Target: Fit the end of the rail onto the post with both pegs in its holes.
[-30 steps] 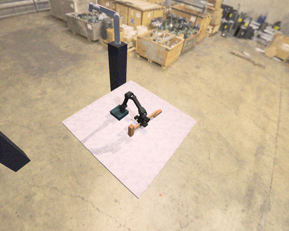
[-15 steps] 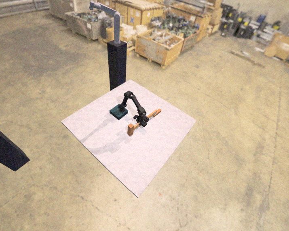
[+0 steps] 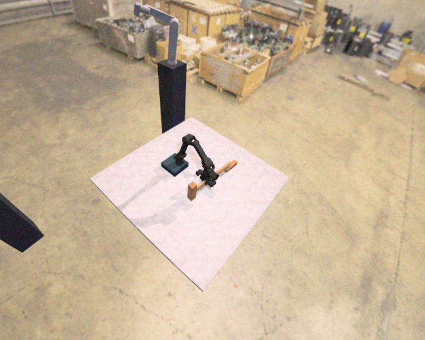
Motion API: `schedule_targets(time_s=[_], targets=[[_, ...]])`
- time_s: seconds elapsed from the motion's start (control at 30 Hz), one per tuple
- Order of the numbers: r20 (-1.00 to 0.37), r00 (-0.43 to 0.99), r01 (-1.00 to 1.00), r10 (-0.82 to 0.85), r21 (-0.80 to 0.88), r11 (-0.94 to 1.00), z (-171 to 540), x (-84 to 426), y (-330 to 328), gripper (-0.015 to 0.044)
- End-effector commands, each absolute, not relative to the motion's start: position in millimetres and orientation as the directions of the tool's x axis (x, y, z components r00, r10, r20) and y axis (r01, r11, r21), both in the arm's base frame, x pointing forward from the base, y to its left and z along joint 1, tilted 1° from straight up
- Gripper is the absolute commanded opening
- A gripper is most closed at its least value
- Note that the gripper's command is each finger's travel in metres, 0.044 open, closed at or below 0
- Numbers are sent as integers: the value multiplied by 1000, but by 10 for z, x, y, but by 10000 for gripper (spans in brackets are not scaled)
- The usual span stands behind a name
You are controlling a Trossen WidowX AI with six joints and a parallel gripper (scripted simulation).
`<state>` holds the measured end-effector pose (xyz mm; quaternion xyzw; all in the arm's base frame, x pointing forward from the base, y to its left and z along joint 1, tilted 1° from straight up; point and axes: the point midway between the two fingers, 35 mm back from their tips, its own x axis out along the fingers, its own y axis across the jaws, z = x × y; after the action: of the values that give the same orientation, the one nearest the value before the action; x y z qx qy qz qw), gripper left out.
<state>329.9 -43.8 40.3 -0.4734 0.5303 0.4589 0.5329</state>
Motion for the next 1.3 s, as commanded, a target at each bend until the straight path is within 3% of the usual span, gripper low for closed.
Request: schedule_targets(time_s=[0.0, 1.27], targets=[[-1000, 18, -991, -12, -20, 129, 409, 3299, -455, 0], [-1000, 18, -991, -13, -20, 129, 404, 3279, -567, 0]])
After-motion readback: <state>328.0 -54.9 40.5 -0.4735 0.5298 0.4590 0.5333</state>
